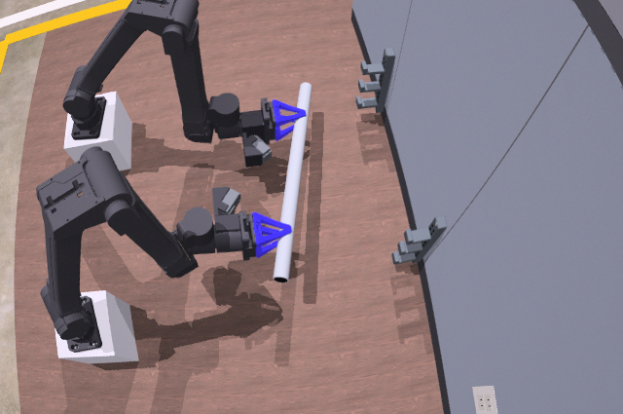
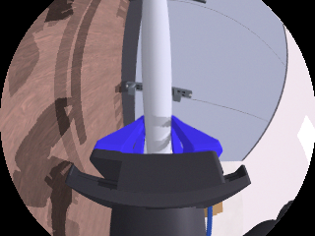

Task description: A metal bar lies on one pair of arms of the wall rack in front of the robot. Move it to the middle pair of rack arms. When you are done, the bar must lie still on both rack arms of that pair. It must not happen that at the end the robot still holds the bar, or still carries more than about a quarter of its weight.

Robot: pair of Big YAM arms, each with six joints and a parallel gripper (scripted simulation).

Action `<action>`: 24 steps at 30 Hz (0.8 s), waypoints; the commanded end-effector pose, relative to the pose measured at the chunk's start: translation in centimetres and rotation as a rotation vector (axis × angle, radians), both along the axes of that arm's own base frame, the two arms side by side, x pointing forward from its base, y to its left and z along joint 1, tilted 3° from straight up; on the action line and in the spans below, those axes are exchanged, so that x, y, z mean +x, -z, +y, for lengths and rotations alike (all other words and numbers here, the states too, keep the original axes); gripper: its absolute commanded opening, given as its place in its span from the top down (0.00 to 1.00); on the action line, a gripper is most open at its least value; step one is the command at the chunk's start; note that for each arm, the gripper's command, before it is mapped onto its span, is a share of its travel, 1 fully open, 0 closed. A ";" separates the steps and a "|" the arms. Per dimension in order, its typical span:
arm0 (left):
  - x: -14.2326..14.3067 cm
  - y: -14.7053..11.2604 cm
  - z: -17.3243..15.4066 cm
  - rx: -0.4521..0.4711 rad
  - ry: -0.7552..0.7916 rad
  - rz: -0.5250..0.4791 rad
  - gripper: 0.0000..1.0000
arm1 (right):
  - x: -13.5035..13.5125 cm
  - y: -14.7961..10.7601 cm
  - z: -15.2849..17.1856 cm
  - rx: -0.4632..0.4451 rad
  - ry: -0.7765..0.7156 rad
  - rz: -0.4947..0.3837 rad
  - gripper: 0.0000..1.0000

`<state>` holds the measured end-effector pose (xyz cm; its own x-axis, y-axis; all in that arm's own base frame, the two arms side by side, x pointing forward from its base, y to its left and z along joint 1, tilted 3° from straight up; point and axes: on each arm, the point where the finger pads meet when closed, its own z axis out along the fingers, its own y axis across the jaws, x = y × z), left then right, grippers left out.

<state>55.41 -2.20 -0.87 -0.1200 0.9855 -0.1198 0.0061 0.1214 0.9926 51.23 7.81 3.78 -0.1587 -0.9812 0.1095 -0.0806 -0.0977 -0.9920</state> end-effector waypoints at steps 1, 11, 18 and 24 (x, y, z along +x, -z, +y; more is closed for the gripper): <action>-3.4 -7.3 -0.4 0.125 -0.005 -0.099 1.00 | 2.7 -4.9 1.0 0.097 0.001 -0.135 1.00; -3.4 -7.3 -0.4 0.125 -0.005 -0.099 1.00 | 2.7 -5.1 1.1 0.097 0.001 -0.135 1.00; -3.4 -7.3 -0.4 0.125 -0.005 -0.099 1.00 | 2.7 -5.2 1.1 0.097 0.001 -0.135 1.00; -3.4 -7.3 -0.4 0.125 -0.005 -0.099 1.00 | 2.7 -5.4 1.2 0.097 0.001 -0.135 1.00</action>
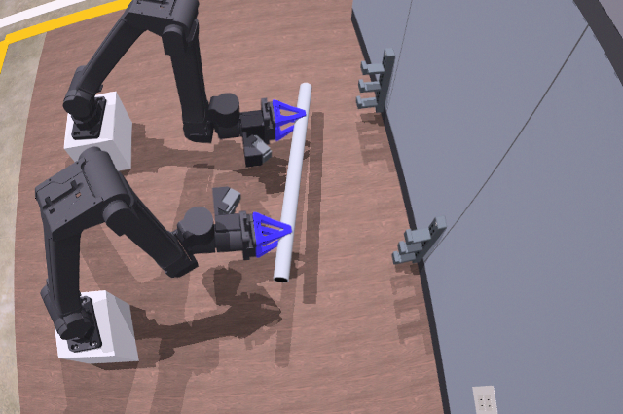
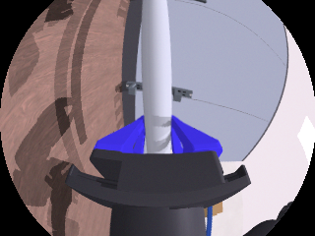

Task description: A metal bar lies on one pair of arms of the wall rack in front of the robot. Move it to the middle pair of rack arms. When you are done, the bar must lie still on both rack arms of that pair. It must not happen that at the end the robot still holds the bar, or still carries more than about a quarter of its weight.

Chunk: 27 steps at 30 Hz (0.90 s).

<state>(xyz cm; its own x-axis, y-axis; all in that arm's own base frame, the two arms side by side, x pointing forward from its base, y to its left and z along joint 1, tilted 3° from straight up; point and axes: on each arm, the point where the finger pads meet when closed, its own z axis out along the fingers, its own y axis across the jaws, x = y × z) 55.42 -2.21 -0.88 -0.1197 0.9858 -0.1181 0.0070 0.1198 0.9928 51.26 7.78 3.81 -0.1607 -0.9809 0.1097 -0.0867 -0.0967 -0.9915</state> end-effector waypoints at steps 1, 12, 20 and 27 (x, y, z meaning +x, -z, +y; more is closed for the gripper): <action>-3.4 -7.3 -0.4 0.123 -0.005 -0.100 1.00 | 2.6 -5.4 1.2 0.096 -0.001 -0.141 1.00; -3.4 -7.3 -0.4 0.123 -0.005 -0.100 1.00 | 2.6 -5.7 1.3 0.096 -0.001 -0.141 1.00; -3.4 -7.3 -0.4 0.123 -0.005 -0.100 1.00 | 2.5 -5.7 1.4 0.096 -0.001 -0.141 1.00; -3.4 -7.3 -0.4 0.123 -0.005 -0.100 1.00 | 2.5 -5.8 1.4 0.096 -0.001 -0.141 1.00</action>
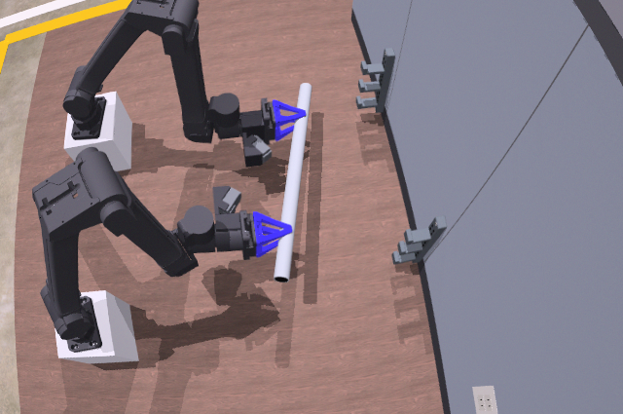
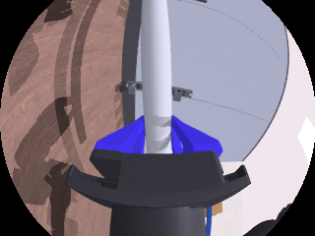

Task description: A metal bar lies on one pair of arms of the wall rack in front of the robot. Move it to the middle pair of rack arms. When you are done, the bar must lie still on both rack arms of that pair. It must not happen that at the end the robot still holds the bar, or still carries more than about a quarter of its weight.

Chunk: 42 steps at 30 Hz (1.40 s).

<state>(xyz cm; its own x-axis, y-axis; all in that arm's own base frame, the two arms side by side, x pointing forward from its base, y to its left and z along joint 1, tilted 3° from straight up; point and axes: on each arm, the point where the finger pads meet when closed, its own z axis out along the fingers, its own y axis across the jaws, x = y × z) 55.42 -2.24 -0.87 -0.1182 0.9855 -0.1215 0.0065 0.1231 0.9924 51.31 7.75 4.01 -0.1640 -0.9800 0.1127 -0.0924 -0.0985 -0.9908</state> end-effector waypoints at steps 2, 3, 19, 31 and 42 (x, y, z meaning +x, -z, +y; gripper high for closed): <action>-3.4 -7.3 -0.3 0.127 -0.007 -0.099 1.00 | 2.4 -5.6 1.4 0.098 -0.005 -0.147 1.00; -3.4 -7.3 -0.3 0.127 -0.007 -0.099 1.00 | 2.4 -5.6 1.4 0.098 -0.005 -0.147 1.00; -3.4 -7.3 -0.3 0.127 -0.007 -0.099 1.00 | 2.3 -5.7 1.6 0.098 -0.005 -0.147 1.00; -3.4 -7.3 -0.3 0.127 -0.007 -0.099 1.00 | 2.2 -5.7 1.7 0.098 -0.005 -0.147 1.00; -3.4 -7.3 -0.3 0.127 -0.007 -0.099 1.00 | 2.2 -5.7 1.7 0.098 -0.005 -0.147 1.00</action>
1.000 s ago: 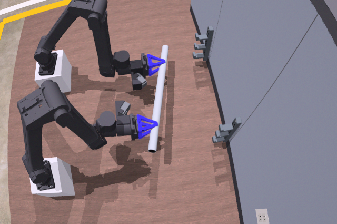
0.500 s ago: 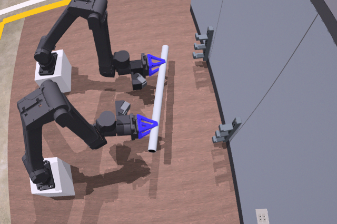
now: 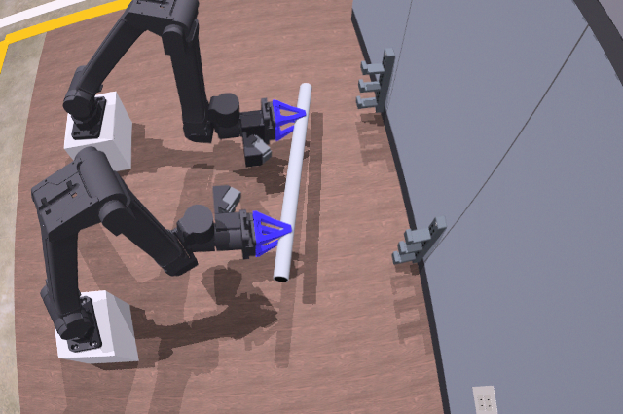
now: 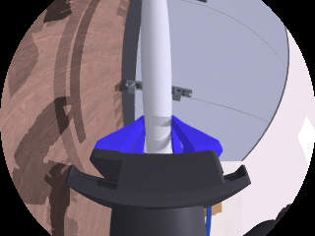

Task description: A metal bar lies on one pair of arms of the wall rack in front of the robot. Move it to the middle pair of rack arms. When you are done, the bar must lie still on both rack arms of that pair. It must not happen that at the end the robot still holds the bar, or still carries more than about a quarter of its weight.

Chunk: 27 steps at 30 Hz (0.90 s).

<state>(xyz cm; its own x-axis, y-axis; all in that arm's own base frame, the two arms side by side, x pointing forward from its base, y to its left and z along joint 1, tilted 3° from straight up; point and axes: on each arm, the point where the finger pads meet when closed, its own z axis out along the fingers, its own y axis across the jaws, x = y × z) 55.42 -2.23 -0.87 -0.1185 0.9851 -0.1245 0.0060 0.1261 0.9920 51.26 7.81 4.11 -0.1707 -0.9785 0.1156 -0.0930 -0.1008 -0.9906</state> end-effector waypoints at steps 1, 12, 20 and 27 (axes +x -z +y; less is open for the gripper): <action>-3.4 -7.3 -0.4 0.130 -0.007 -0.099 1.00 | 2.2 -5.6 1.7 0.101 -0.012 -0.147 1.00; -3.3 -7.3 -0.4 0.130 -0.007 -0.099 1.00 | 2.4 -5.6 1.7 0.101 -0.012 -0.147 1.00; -4.4 -10.3 -0.2 0.130 -0.007 -0.099 1.00 | 3.7 -5.7 1.5 0.101 -0.012 -0.147 1.00; -3.9 -12.6 -0.4 0.130 -0.007 -0.099 1.00 | 4.6 -5.8 1.4 0.101 -0.012 -0.147 1.00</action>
